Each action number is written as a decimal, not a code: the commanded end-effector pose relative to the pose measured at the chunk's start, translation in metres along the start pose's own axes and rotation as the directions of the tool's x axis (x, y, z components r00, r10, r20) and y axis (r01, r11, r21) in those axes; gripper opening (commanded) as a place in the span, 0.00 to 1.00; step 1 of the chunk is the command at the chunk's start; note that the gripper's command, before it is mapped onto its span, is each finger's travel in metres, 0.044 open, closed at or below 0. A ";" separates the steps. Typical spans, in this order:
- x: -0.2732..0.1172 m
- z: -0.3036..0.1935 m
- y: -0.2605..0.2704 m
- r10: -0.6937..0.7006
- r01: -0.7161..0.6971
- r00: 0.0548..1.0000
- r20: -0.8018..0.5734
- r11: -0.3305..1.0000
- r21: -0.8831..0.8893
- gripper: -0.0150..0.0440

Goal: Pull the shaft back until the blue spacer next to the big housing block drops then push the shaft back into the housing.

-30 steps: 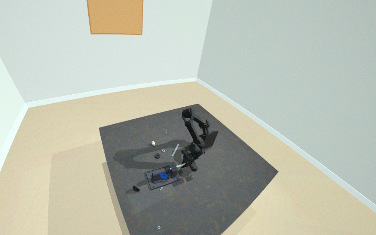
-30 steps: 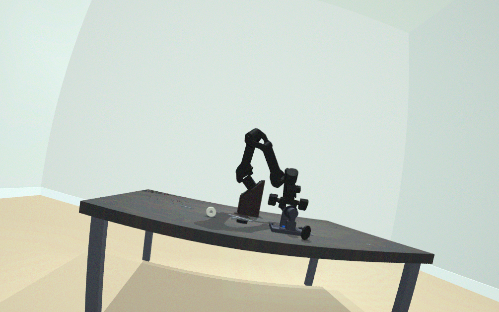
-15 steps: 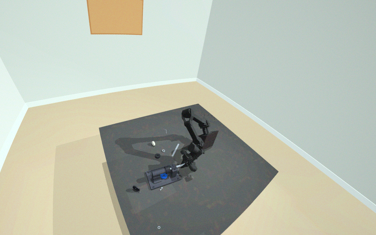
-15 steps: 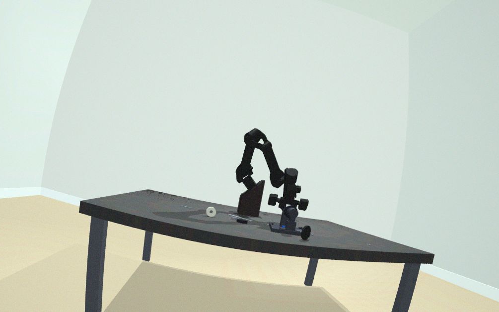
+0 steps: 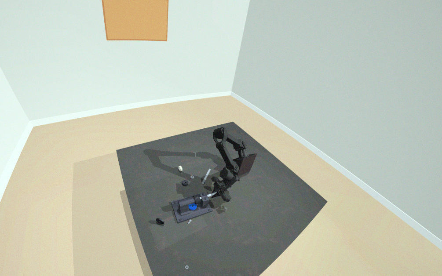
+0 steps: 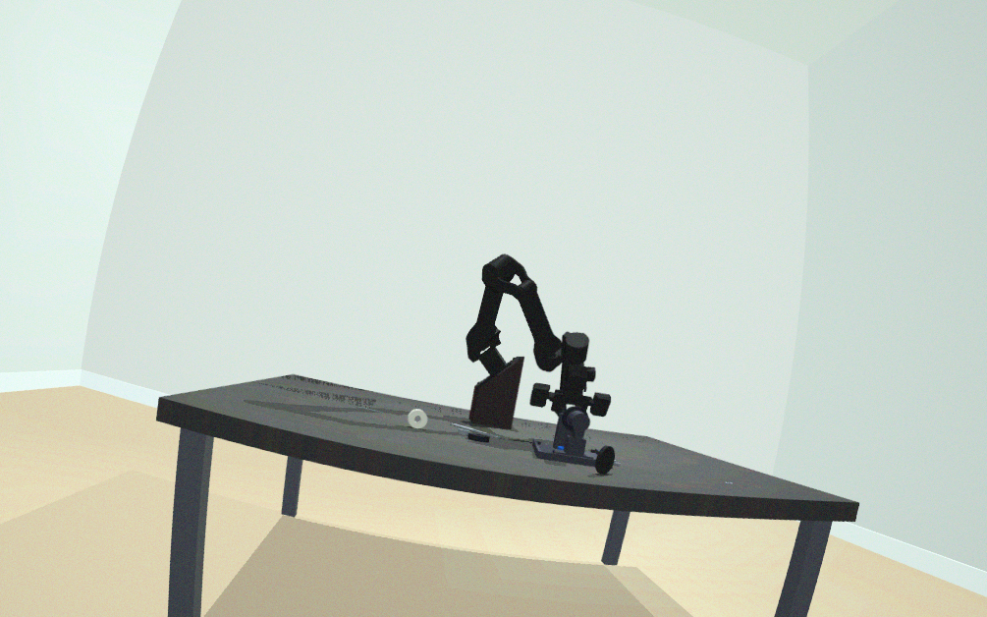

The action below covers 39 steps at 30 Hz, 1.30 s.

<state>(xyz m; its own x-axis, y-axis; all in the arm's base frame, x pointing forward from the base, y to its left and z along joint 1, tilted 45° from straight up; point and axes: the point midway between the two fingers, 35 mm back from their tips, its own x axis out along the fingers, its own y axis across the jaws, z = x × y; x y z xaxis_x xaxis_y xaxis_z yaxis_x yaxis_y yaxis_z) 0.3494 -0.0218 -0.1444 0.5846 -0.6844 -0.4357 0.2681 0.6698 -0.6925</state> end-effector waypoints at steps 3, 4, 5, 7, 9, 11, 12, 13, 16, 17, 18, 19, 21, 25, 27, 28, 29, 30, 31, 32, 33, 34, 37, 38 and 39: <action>0.002 0.003 -0.001 -0.006 0.006 1.000 0.001 1.000 0.001 0.25; 0.003 0.003 -0.001 -0.006 0.006 1.000 0.001 1.000 0.001 0.25; 0.003 0.004 -0.001 -0.006 0.006 1.000 0.001 1.000 0.001 0.25; 0.003 0.004 -0.001 -0.006 0.006 1.000 0.001 1.000 0.001 0.25; 0.004 0.005 -0.001 -0.006 0.006 1.000 0.002 1.000 0.001 0.25; 0.004 0.005 -0.001 -0.006 0.006 1.000 0.002 1.000 0.001 0.25; 0.005 0.006 -0.001 -0.006 0.006 1.000 0.002 1.000 0.001 0.25; 0.005 0.006 -0.001 -0.006 0.006 1.000 0.002 1.000 0.001 0.25; 0.006 0.007 -0.001 -0.006 0.006 1.000 0.002 1.000 0.001 0.25; 0.006 0.007 -0.001 -0.006 0.006 1.000 0.002 1.000 0.001 0.25; 0.006 0.007 -0.001 -0.006 0.006 1.000 0.002 1.000 0.001 0.25; 0.007 0.008 -0.001 -0.006 0.006 1.000 0.002 1.000 0.001 0.25; 0.007 0.008 -0.001 -0.006 0.006 1.000 0.002 1.000 0.001 0.25; 0.008 0.009 -0.001 -0.006 0.006 1.000 0.002 1.000 0.001 0.25; 0.009 0.010 -0.001 -0.006 0.006 1.000 0.002 1.000 0.001 0.25; 0.009 0.010 -0.001 -0.006 0.006 1.000 0.002 1.000 0.001 0.25; 0.009 0.010 -0.001 -0.006 0.006 1.000 0.002 1.000 0.001 0.25; 0.010 0.011 -0.001 -0.006 0.006 1.000 0.002 1.000 0.001 0.25; 0.010 0.011 -0.001 -0.007 0.007 1.000 0.002 1.000 0.001 0.25; 0.010 0.011 -0.001 -0.007 0.007 1.000 0.002 1.000 0.001 0.25; 0.011 0.012 -0.001 -0.007 0.007 1.000 0.002 1.000 0.001 0.25; 0.011 0.012 -0.001 -0.007 0.007 1.000 0.002 1.000 0.001 0.25; 0.012 0.013 -0.001 -0.007 0.007 1.000 0.002 1.000 0.001 0.25; 0.012 0.013 -0.001 -0.007 0.007 1.000 0.002 1.000 0.001 0.25; 0.012 0.013 -0.001 -0.007 0.007 1.000 0.002 1.000 0.001 0.25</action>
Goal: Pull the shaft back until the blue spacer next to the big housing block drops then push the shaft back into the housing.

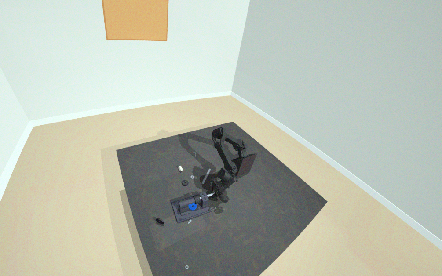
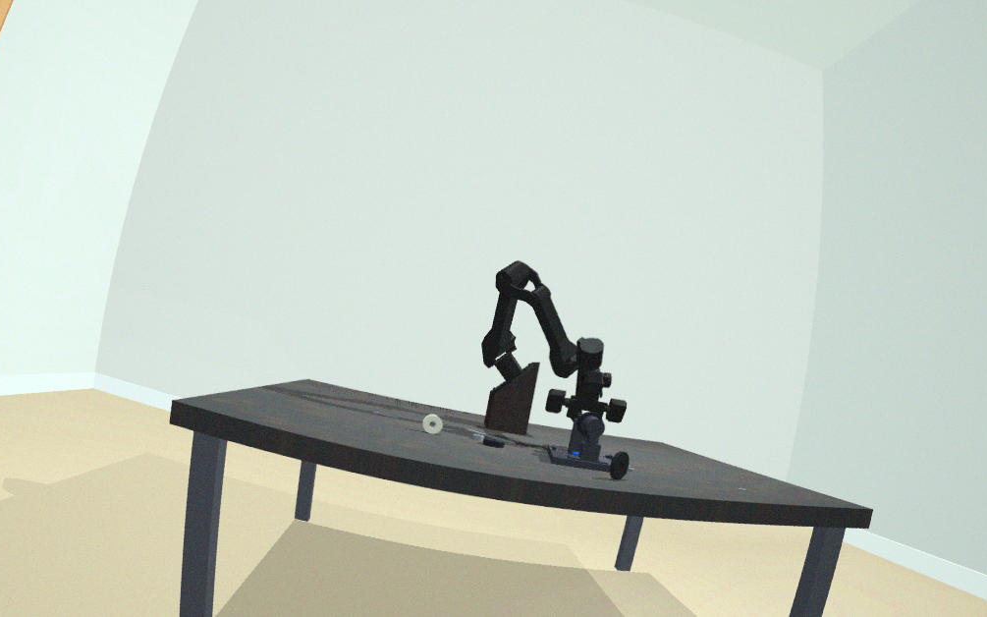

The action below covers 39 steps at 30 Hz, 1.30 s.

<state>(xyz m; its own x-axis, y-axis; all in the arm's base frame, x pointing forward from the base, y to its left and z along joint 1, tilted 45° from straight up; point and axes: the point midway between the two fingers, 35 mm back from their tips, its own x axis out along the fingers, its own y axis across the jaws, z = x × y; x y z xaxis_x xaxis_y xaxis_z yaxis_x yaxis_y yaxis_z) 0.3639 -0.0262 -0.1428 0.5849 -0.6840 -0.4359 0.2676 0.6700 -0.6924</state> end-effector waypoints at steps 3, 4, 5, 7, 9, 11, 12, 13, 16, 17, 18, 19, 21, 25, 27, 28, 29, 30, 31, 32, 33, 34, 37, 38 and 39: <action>0.002 0.003 -0.001 -0.007 0.007 1.000 0.002 1.000 0.001 0.25; 0.003 0.004 -0.001 -0.007 0.007 1.000 0.002 1.000 0.001 0.25; 0.003 0.004 -0.001 -0.007 0.007 1.000 0.002 1.000 0.001 0.25; 0.003 0.004 -0.001 -0.007 0.007 1.000 0.002 1.000 0.001 0.25; 0.004 0.005 -0.001 -0.007 0.007 1.000 0.002 1.000 0.001 0.25; 0.005 0.006 -0.001 -0.007 0.007 1.000 0.002 1.000 0.001 0.25; 0.005 0.006 -0.001 -0.007 0.007 1.000 0.002 1.000 0.001 0.25; 0.005 0.006 -0.001 -0.007 0.007 1.000 0.002 1.000 0.001 0.25; 0.006 0.007 -0.001 -0.007 0.007 1.000 0.002 1.000 0.002 0.25; 0.006 0.007 -0.001 -0.007 0.007 1.000 0.002 1.000 0.002 0.25; 0.006 0.008 -0.001 -0.007 0.007 1.000 0.002 1.000 0.002 0.25; 0.007 0.008 -0.001 -0.007 0.007 1.000 0.002 1.000 0.002 0.25; 0.007 0.008 -0.001 -0.007 0.007 1.000 0.002 1.000 0.002 0.25; 0.008 0.010 -0.001 -0.007 0.007 1.000 0.002 1.000 0.002 0.25; 0.009 0.010 -0.001 -0.007 0.007 1.000 0.002 1.000 0.002 0.25; 0.009 0.010 -0.001 -0.007 0.007 1.000 0.002 1.000 0.002 0.25; 0.010 0.011 -0.001 -0.007 0.007 1.000 0.002 1.000 0.002 0.25; 0.010 0.011 -0.001 -0.007 0.007 1.000 0.002 1.000 0.002 0.25; 0.010 0.011 -0.001 -0.007 0.007 1.000 0.002 1.000 0.002 0.25; 0.010 0.011 -0.001 -0.007 0.007 1.000 0.002 1.000 0.002 0.25; 0.010 0.011 -0.001 -0.007 0.007 1.000 0.002 1.000 0.002 0.25; 0.010 0.011 -0.001 -0.007 0.007 1.000 0.002 1.000 0.002 0.25; 0.010 0.011 -0.001 -0.007 0.007 1.000 0.002 1.000 0.002 0.25; 0.010 0.011 -0.001 -0.007 0.007 1.000 0.002 1.000 0.002 0.25; 0.010 0.011 -0.001 -0.007 0.007 1.000 0.002 1.000 0.002 0.25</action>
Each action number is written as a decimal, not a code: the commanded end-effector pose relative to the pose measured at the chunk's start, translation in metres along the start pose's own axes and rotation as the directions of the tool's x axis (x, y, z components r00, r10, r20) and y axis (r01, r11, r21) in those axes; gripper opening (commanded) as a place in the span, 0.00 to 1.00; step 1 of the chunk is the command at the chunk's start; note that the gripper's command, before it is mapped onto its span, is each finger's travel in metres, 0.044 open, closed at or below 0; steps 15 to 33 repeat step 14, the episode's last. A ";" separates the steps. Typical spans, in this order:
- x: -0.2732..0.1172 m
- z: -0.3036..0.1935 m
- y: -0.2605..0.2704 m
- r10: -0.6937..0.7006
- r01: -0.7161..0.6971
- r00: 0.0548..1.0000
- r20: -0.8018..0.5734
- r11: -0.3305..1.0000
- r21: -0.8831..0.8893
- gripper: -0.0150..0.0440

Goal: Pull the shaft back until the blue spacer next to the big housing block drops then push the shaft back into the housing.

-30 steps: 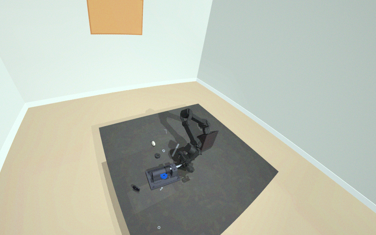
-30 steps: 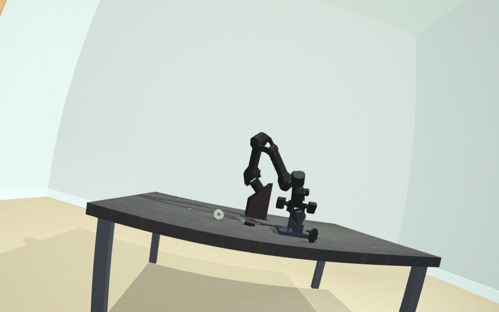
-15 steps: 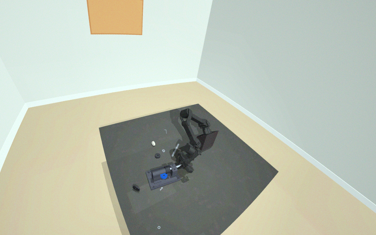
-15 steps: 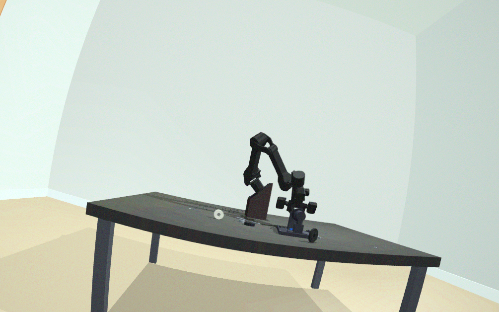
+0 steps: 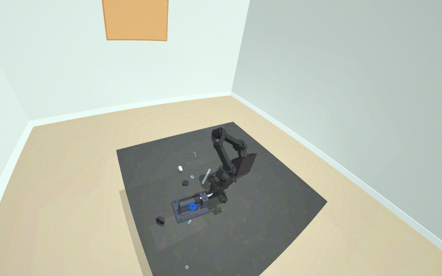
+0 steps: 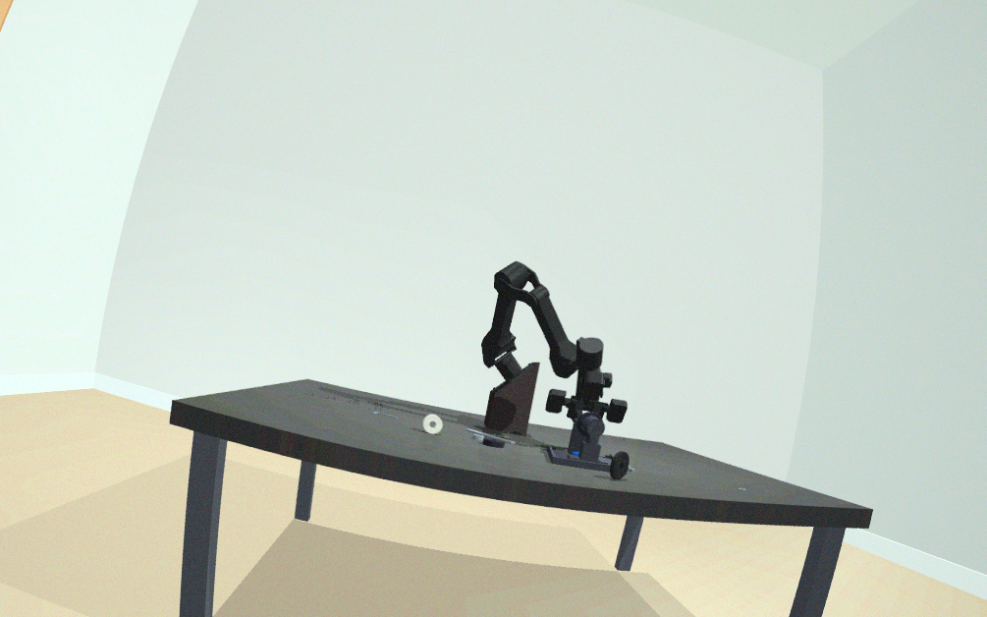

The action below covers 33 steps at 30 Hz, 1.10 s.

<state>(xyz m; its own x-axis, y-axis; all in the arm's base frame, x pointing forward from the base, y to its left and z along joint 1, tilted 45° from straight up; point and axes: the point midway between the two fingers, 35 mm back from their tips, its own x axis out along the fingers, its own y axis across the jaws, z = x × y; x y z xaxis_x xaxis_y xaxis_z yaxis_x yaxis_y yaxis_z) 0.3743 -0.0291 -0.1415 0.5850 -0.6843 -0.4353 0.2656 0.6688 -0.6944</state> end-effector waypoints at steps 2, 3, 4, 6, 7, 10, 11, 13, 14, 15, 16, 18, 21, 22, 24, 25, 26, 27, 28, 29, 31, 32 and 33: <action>0.000 0.000 0.000 0.000 0.000 1.000 0.000 1.000 0.000 0.34; 0.000 0.000 0.000 0.000 0.000 1.000 0.000 1.000 0.000 0.39; 0.000 0.000 0.000 0.000 0.000 1.000 0.000 1.000 0.000 0.43; 0.000 0.000 0.000 0.000 0.000 1.000 0.000 1.000 0.000 0.52; 0.000 0.000 0.000 0.000 0.000 1.000 0.000 1.000 0.000 0.57; 0.000 0.000 0.000 0.000 0.000 1.000 0.000 1.000 0.000 0.70; 0.000 0.000 0.000 0.000 0.000 1.000 0.000 1.000 0.000 0.74; -0.002 0.000 0.000 0.001 -0.001 1.000 -0.001 1.000 0.001 0.83; -0.007 0.000 0.001 0.001 -0.001 1.000 -0.002 1.000 0.001 0.88; -0.007 0.000 0.001 0.001 -0.001 1.000 -0.002 1.000 0.001 0.88; -0.007 0.000 0.001 0.001 -0.001 1.000 -0.002 1.000 0.001 0.88; -0.007 0.000 0.001 0.001 -0.001 1.000 -0.002 1.000 0.001 0.88; -0.007 0.000 0.001 0.001 -0.001 1.000 -0.002 1.000 0.001 0.88; -0.007 0.000 0.001 0.001 -0.001 1.000 -0.002 1.000 0.001 0.88; -0.007 0.000 0.001 0.001 -0.001 1.000 -0.002 1.000 0.001 0.88; -0.007 0.000 0.001 0.001 -0.001 1.000 -0.002 1.000 0.001 0.88; -0.007 0.000 0.001 0.001 -0.001 1.000 -0.002 1.000 0.001 0.88; -0.007 0.000 0.001 0.001 -0.001 1.000 -0.002 1.000 0.001 0.88; -0.007 0.000 0.001 0.001 -0.001 1.000 -0.002 1.000 0.001 0.88; -0.007 0.000 0.001 0.001 -0.001 1.000 -0.002 1.000 0.001 0.88; -0.007 0.000 0.001 0.001 -0.001 1.000 -0.002 1.000 0.001 0.88; -0.007 0.000 0.001 0.001 -0.001 1.000 -0.002 1.000 0.001 0.88; -0.007 0.000 0.001 0.001 -0.001 1.000 -0.002 1.000 0.001 0.88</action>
